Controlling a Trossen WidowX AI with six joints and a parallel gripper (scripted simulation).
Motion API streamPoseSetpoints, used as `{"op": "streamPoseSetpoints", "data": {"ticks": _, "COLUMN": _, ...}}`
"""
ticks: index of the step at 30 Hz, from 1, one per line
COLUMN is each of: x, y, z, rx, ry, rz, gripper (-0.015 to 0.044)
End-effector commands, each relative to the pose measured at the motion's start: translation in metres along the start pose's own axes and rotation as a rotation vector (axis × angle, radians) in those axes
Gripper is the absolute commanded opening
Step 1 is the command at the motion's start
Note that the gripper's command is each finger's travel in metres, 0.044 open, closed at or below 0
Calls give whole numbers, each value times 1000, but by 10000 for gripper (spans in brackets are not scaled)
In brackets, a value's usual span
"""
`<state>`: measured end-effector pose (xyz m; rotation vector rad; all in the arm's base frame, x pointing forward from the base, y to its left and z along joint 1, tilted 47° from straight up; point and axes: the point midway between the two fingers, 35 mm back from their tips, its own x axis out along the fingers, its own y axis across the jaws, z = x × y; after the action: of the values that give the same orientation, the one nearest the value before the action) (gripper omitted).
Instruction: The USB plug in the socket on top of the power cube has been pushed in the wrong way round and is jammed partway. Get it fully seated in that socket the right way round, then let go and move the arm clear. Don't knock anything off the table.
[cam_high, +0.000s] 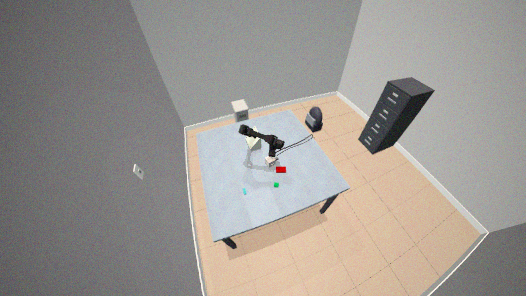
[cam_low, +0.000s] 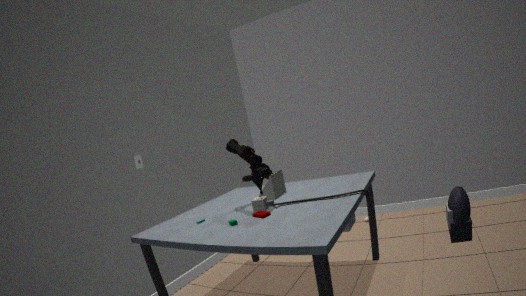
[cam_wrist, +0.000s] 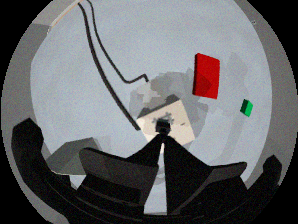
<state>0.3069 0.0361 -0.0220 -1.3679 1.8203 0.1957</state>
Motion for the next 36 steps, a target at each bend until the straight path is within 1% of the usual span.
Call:
{"op": "streamPoseSetpoints", "data": {"ticks": 1, "x": 0, "y": 0, "z": 0, "rx": -113, "ry": 0, "rz": 1, "gripper": 0}}
{"op": "streamPoseSetpoints", "data": {"ticks": 22, "x": 0, "y": 0, "z": 0, "rx": -658, "ry": 0, "rz": 1, "gripper": 0}}
{"op": "streamPoseSetpoints", "data": {"ticks": 36, "x": 0, "y": 0, "z": 0, "rx": -674, "ry": 0, "rz": 0, "gripper": 0}}
